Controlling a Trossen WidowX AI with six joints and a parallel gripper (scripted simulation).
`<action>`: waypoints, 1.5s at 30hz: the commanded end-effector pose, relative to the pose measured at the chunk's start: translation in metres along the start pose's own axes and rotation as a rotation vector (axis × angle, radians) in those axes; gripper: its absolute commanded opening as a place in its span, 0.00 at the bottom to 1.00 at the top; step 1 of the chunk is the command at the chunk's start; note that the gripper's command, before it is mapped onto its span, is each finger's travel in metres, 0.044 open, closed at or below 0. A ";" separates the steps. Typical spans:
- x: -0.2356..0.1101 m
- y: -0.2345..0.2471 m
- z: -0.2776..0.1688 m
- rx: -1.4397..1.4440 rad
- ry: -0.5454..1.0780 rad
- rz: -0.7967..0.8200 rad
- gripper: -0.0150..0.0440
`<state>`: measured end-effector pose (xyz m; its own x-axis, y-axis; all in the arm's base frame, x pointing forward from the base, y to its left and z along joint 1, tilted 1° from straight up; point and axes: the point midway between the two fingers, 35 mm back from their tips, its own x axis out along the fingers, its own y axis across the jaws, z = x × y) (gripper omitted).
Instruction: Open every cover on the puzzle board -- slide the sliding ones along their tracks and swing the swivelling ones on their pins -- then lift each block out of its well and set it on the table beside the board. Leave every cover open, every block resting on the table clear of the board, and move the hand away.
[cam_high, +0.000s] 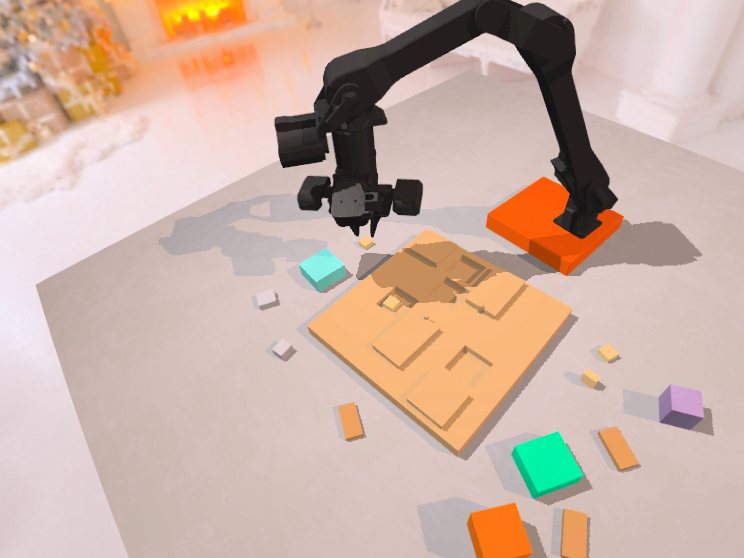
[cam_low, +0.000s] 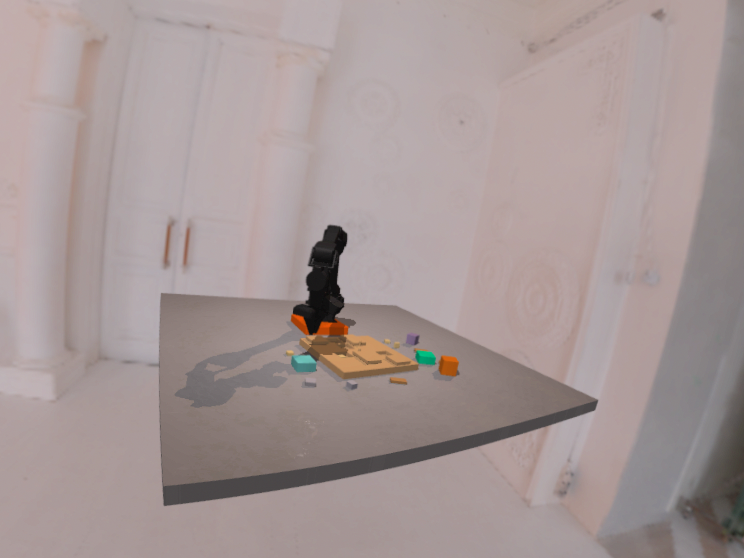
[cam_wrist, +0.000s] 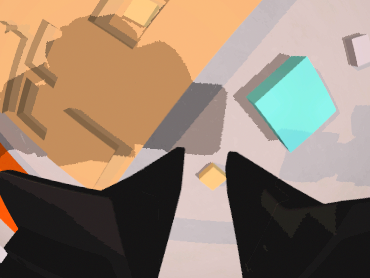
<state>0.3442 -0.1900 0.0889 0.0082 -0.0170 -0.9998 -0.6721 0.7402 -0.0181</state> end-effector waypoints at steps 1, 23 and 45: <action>0.001 0.012 0.024 -0.256 -0.003 0.004 0.25; 0.000 0.052 0.089 -1.047 -0.011 0.003 0.25; 0.052 0.054 0.088 -1.047 -0.011 0.003 0.25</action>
<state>0.3748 -0.0921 0.0397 0.0129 -0.0092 -0.9999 -0.9782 -0.2074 -0.0107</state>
